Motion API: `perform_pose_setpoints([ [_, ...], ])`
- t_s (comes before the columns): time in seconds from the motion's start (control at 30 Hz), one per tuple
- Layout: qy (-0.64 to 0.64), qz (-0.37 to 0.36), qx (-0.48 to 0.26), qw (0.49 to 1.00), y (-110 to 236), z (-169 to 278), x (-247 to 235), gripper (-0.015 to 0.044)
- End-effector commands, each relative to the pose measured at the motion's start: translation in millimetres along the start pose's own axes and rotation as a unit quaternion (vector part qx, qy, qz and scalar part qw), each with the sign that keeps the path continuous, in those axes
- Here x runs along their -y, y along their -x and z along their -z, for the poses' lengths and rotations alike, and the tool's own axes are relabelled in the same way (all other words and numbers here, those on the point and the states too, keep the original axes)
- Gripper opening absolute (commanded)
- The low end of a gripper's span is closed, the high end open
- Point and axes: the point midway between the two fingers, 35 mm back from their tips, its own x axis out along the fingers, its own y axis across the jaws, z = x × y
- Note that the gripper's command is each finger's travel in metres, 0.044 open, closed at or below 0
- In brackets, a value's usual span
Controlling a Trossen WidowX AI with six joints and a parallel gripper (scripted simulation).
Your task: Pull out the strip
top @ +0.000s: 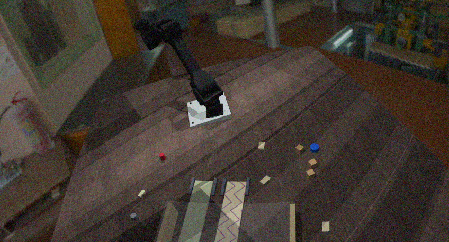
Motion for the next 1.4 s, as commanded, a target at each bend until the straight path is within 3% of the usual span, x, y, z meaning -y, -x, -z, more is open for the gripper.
perform_pose_setpoints([
  [0.0, 0.001, 0.0, -0.003, 1.0, 1, 3, -1, 0.04],
  [0.37, 0.094, -0.009, -0.132, 0.987, 74, 133, -37, 0.04],
  [0.63, 0.163, -0.033, -0.255, 0.953, 166, 233, -63, 0.04],
  [1.03, 0.233, -0.101, -0.434, 0.864, 348, 328, -96, 0.04],
  [1.37, 0.311, -0.193, -0.571, 0.735, 521, 346, -103, 0.04],
])
